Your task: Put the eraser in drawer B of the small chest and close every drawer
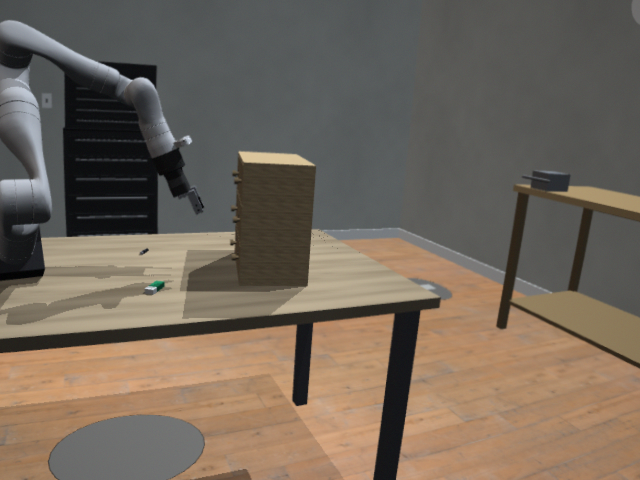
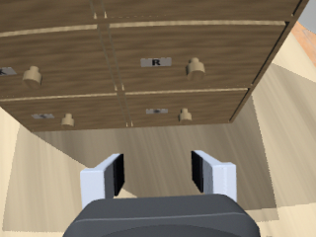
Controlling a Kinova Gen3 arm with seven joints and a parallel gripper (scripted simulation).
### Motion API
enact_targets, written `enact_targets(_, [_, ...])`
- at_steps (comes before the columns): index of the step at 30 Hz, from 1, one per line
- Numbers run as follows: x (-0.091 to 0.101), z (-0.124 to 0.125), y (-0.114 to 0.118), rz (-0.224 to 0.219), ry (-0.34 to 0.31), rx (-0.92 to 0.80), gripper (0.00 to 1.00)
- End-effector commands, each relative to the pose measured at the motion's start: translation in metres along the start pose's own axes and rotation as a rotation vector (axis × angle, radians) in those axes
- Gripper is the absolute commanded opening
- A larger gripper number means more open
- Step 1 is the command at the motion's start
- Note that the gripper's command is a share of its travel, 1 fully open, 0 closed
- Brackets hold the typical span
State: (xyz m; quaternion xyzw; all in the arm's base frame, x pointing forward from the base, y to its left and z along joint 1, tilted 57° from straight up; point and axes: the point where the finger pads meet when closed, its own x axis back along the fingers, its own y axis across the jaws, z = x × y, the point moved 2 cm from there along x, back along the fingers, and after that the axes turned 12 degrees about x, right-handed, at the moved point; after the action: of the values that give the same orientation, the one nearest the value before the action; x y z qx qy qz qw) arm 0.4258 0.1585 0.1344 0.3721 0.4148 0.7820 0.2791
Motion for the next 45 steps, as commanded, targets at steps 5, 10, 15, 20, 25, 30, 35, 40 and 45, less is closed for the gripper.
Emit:
enact_targets(5, [0.009,0.002,0.001,0.021,-0.086,0.003,1.0])
enact_targets(10, [0.016,0.001,0.0,0.033,-0.146,0.004,1.0])
enact_targets(15, [0.021,0.001,0.001,0.042,-0.19,0.004,1.0])
enact_targets(20, [0.026,0.001,0.001,0.05,-0.231,0.004,1.0])
enact_targets(25, [0.031,0.001,0.001,0.06,-0.277,0.003,1.0])
enact_targets(30, [0.036,0.001,0.001,0.068,-0.317,0.003,1.0])
enact_targets(35, [0.038,0.001,0.001,0.072,-0.338,0.003,1.0])
enact_targets(40, [0.041,0.001,0.001,0.078,-0.367,0.003,1.0])
enact_targets(45, [0.044,0.001,0.001,0.083,-0.389,0.003,1.0])
